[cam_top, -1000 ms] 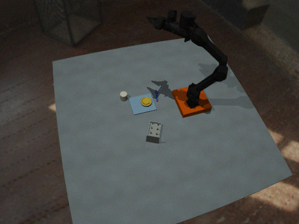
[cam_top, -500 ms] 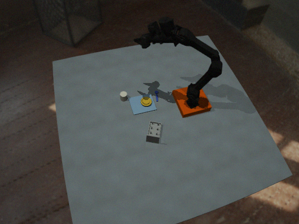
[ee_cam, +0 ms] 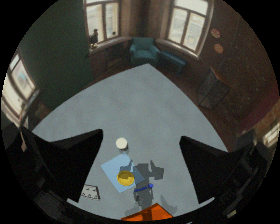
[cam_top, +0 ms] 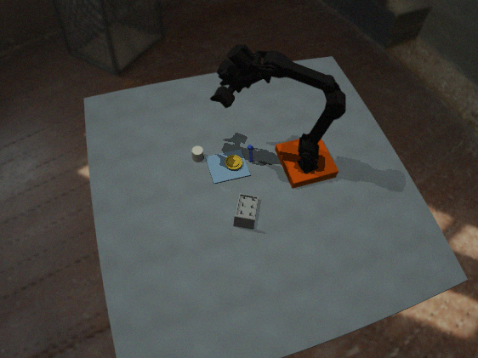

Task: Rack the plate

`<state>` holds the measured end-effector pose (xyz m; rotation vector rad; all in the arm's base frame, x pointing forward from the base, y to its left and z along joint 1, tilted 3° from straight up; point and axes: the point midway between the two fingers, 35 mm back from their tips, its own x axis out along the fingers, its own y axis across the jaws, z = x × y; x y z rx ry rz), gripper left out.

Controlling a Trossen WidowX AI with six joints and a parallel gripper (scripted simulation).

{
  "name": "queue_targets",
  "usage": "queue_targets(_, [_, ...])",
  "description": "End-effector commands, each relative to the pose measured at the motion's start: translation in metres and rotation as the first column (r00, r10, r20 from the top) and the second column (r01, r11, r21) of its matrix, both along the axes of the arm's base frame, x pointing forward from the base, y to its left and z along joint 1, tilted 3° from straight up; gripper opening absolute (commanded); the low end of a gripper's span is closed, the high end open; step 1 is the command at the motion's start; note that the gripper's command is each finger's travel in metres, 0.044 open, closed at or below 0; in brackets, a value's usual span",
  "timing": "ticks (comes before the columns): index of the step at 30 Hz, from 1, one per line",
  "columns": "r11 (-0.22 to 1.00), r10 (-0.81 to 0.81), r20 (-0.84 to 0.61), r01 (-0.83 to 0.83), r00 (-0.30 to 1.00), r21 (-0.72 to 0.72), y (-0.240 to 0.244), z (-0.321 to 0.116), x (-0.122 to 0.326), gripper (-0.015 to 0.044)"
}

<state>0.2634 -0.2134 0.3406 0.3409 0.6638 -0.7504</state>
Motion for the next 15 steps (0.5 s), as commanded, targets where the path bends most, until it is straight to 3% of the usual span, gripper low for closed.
queue_targets(1, [0.997,0.070,-0.096,-0.067,0.993,0.034,0.007,-0.022,0.004,0.0400])
queue_targets(15, [0.928,0.364,-0.406,-0.288,0.838,0.237,0.042,-0.098,0.005,0.0400])
